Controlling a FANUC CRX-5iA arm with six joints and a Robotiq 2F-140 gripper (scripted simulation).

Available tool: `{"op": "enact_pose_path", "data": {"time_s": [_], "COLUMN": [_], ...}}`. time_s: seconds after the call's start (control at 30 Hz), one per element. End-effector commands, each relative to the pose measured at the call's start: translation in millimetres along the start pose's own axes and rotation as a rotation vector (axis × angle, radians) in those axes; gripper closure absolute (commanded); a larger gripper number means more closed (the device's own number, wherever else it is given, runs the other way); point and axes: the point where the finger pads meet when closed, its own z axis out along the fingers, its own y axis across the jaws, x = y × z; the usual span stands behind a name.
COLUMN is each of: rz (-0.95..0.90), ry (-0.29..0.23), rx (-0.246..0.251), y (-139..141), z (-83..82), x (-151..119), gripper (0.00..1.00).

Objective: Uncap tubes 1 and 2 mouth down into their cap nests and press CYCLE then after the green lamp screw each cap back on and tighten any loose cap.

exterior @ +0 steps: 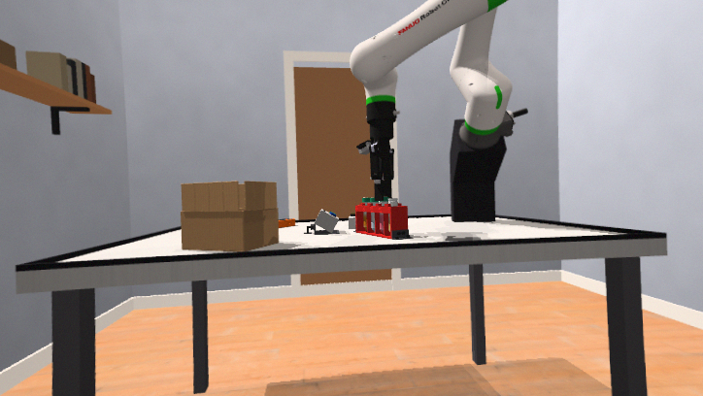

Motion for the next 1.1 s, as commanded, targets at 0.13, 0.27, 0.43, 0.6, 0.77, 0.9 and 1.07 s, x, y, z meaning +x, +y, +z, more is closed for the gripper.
{"op": "enact_pose_path", "data": {"time_s": [0.13, 0.27, 0.43, 0.6, 0.77, 0.9, 1.07], "rz": [0.166, 0.429, 0.684, 0.932, 1.047, 1.047, 1.046], "ry": [0.001, 0.001, 0.0, -0.001, 0.001, 0.001, 0.0], "rx": [0.0, 0.001, 0.002, 0.003, 0.001, 0.001, 0.001], "y": [-0.1, -0.1, -0.1, -0.1, -0.2, 0.0, -0.1], "z": [-0.4, -0.4, -0.4, -0.4, -0.4, -0.3, -0.3], "x": [0.5, 0.5, 0.5, 0.5, 0.5, 0.5, 0.5], "gripper": [0.59, 0.59, 0.59, 0.59, 0.59, 0.59, 0.7]}}
